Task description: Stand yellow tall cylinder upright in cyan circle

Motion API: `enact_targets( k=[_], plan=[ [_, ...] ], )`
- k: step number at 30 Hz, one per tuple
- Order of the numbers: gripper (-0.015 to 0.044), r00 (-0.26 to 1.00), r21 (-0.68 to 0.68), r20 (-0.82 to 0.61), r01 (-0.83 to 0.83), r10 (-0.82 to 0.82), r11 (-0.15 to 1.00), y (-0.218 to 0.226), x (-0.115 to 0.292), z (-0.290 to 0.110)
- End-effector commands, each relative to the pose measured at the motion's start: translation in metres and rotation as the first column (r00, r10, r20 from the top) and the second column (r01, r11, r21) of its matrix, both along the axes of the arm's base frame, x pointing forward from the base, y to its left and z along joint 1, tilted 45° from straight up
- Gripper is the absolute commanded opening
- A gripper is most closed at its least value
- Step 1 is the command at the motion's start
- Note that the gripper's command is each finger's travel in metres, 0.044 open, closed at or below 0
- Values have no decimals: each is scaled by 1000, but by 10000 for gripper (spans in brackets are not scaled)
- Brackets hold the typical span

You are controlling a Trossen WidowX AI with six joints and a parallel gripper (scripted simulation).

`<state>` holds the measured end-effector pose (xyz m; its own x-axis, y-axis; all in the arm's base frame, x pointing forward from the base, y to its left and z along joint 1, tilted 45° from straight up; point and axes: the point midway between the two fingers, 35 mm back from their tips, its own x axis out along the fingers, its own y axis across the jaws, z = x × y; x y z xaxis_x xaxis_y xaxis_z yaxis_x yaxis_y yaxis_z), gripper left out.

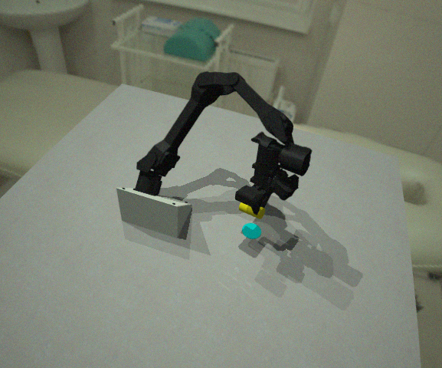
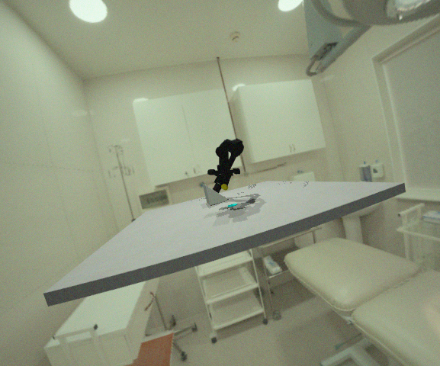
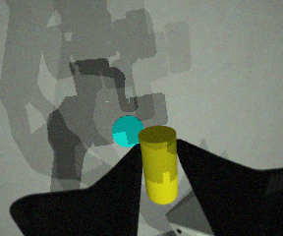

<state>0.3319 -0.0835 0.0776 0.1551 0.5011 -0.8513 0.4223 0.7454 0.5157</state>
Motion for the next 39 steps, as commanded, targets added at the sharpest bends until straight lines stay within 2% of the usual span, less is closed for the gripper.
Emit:
enact_targets(
  k=[1, 39],
  plan=[
    [105, 1000, -29, 6, 10, -10, 1000, 0, -1, -3],
    [105, 989, -212, 124, 107, -82, 971, 2, 4, -17]
  ],
)
